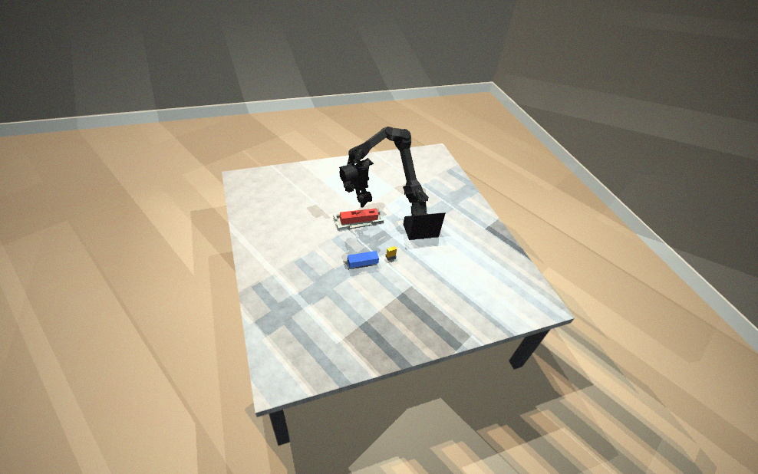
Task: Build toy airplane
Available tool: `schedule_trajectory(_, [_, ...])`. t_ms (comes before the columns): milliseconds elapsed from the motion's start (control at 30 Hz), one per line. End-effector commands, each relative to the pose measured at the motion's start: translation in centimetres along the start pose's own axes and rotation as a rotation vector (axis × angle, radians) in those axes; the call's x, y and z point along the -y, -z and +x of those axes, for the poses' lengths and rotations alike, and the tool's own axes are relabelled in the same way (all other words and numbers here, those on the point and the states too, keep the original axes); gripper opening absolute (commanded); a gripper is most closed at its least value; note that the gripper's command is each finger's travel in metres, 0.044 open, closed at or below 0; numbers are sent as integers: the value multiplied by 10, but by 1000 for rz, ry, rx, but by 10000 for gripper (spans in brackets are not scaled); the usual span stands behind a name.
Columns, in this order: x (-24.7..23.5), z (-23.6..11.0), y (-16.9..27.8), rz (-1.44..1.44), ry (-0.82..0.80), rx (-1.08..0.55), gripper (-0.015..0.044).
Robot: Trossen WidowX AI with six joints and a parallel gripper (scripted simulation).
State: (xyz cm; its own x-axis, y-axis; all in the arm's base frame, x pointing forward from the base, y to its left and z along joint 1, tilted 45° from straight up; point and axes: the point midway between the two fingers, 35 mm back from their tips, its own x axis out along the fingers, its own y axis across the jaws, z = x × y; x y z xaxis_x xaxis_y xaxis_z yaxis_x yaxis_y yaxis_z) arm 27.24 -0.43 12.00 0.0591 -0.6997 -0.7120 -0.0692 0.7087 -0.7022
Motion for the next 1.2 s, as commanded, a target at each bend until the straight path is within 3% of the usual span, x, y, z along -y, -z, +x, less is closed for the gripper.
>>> schedule_trajectory(0, [1, -10, 1, 6, 1, -7, 440])
schedule_trajectory(200, [-18, -9, -12, -9, -6, -4, 440])
schedule_trajectory(467, [-133, -15, -52, -10, -25, 1, 440])
schedule_trajectory(767, [-268, 0, -45, -3, -15, -1, 440])
schedule_trajectory(1067, [-271, 1, -45, -3, -15, -1, 440])
schedule_trajectory(1167, [-271, 22, -45, -5, -14, -2, 440])
